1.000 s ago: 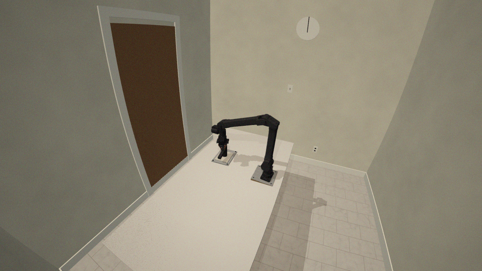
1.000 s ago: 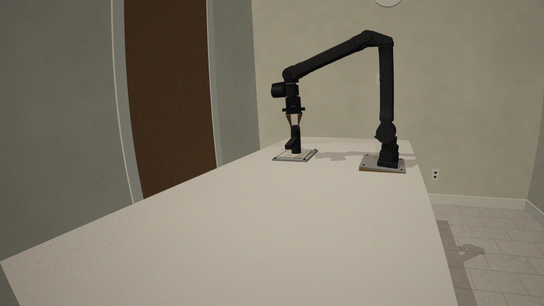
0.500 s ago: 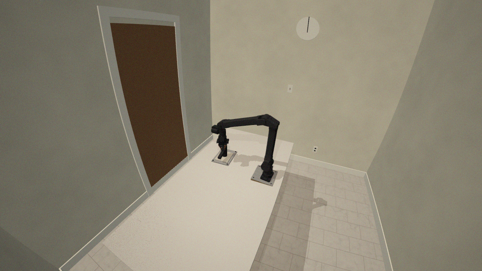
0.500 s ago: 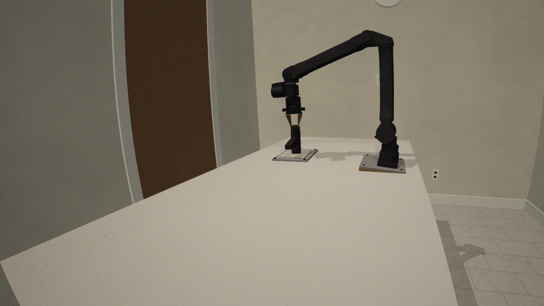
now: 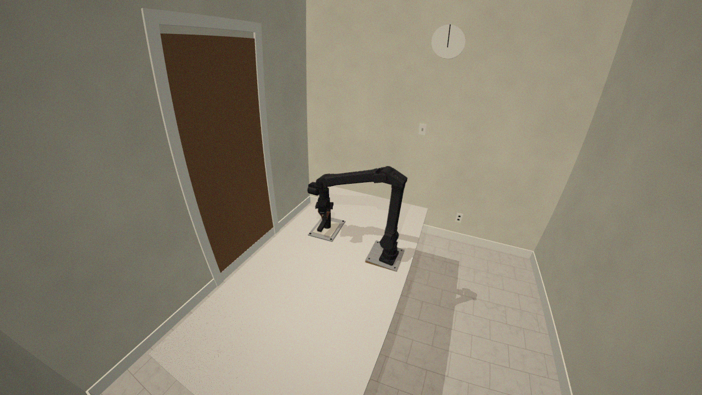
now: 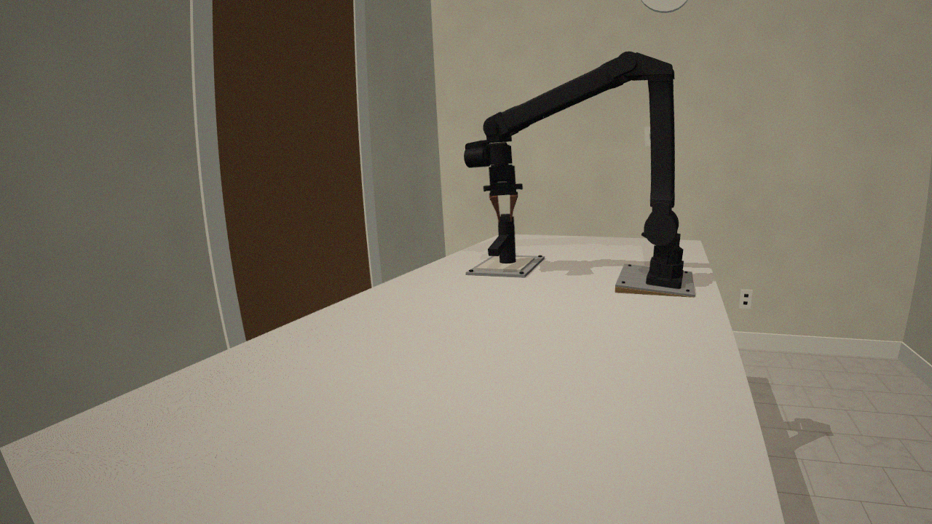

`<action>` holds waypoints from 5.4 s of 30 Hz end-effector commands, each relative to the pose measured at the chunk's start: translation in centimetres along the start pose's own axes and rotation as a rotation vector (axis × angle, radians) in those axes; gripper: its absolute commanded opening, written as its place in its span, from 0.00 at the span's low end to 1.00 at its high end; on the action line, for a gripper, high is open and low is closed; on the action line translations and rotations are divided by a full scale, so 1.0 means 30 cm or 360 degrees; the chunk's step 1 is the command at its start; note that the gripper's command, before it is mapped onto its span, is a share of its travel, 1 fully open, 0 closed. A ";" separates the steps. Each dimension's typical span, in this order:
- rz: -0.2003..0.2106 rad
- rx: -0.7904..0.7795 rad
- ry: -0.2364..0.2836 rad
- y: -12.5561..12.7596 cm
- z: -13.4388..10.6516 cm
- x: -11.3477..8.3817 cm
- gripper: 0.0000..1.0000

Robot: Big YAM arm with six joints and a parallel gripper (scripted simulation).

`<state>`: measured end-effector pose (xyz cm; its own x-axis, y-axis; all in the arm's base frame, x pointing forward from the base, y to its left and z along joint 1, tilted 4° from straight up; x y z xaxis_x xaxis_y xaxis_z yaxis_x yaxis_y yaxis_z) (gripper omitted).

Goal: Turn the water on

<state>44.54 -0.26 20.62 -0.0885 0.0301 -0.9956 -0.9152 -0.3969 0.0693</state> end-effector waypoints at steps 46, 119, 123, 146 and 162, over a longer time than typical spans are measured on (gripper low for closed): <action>-0.0109 0.0003 0.0057 -0.014 -0.076 -0.228 0.00; -0.0109 0.0003 0.0061 -0.008 -0.142 -0.311 0.00; -0.0109 0.0003 0.0061 -0.008 -0.142 -0.311 0.00; -0.0109 0.0003 0.0061 -0.008 -0.142 -0.311 0.00; -0.0109 0.0003 0.0062 -0.007 -0.151 -0.318 0.00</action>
<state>45.64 -1.95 24.13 -0.1282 0.0548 -0.9902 -0.9026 -0.4203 0.0936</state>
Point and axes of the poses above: the point where the finger pads meet when closed, its own x axis out along the fingers, its own y axis across the jaws, z = x × y, the point moved 10 cm from there along -x, back along the fingers, and after that the axes turned 1 degree about x, right-handed, at the moved point
